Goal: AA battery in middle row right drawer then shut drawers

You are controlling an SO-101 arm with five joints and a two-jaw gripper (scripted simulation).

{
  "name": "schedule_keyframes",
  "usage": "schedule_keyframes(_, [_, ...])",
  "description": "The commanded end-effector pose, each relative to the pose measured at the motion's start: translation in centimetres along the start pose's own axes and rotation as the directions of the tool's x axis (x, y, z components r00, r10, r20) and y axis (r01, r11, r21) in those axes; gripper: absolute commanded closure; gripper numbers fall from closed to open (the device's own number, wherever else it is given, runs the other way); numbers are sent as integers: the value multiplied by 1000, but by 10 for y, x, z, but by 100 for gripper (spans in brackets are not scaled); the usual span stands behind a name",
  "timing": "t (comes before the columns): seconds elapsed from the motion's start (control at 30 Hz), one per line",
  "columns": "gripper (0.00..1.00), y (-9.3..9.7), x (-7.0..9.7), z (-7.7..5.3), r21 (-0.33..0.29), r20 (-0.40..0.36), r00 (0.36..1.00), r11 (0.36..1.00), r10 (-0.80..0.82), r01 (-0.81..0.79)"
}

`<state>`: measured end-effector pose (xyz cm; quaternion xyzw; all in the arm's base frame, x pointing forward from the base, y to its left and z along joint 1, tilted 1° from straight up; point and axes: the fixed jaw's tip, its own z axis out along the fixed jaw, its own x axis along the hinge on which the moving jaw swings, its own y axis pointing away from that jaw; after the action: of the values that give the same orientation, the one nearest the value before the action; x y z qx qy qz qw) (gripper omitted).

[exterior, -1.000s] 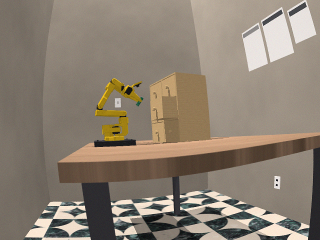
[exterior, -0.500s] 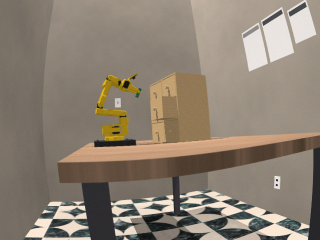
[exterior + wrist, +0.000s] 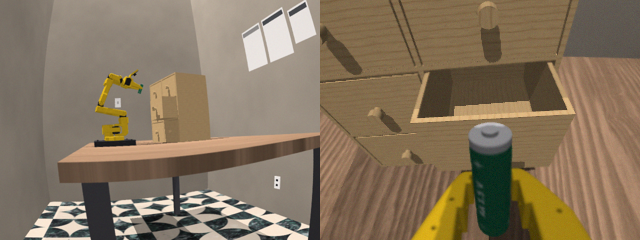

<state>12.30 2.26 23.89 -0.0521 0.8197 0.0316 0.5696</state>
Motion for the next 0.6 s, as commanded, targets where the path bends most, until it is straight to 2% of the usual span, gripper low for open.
schedule_keyframes(0.0, [100,1,-4,9,-6,3,1000,1000,-1,1])
schedule_keyframes(0.07, [100,1,-5,13,-5,3,1000,1000,-1,1])
schedule_keyframes(0.23, [100,1,-5,13,-5,3,1000,1000,-1,1])
schedule_keyframes(0.57, [100,0,-12,32,-3,3,1000,1000,-1,1])
